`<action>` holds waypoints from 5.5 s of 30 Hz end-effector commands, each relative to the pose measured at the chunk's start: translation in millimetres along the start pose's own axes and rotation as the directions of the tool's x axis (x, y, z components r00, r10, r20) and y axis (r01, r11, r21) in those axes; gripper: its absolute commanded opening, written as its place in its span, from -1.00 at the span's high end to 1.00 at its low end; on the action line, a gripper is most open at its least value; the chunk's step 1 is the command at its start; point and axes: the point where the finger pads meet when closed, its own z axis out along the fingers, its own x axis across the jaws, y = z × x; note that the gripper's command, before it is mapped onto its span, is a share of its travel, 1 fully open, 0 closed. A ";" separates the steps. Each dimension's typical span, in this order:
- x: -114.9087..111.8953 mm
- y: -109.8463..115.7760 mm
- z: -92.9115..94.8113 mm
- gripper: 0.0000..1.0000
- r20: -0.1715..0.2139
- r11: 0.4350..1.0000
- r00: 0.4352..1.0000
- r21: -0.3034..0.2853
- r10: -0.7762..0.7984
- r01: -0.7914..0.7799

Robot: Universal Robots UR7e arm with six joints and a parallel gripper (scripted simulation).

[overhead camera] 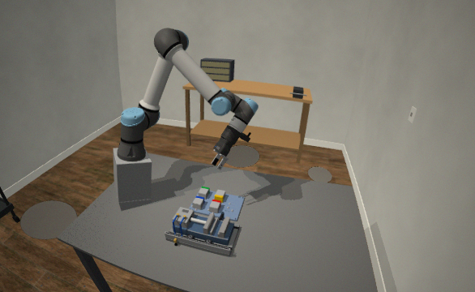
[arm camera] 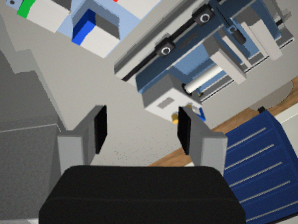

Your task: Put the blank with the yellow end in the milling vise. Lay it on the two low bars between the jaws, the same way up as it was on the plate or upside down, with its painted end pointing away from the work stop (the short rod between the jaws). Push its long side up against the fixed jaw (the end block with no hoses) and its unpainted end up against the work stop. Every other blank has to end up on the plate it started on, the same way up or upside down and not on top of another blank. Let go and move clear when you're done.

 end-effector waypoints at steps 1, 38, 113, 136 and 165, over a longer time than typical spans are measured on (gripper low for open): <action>-9.9 20.1 -9.7 -1.00 -0.027 0.989 0.993 0.098 -0.111 0.113; -39.7 78.1 -36.1 -1.00 -0.186 0.797 0.880 0.372 -0.438 0.475; -31.7 62.6 -29.0 -1.00 -0.404 0.437 0.665 0.525 -0.628 0.731; -9.7 81.1 -7.2 -1.00 -0.404 0.437 0.665 0.525 -0.628 0.731; 6.8 96.6 9.2 -1.00 -0.404 0.437 0.665 0.524 -0.628 0.731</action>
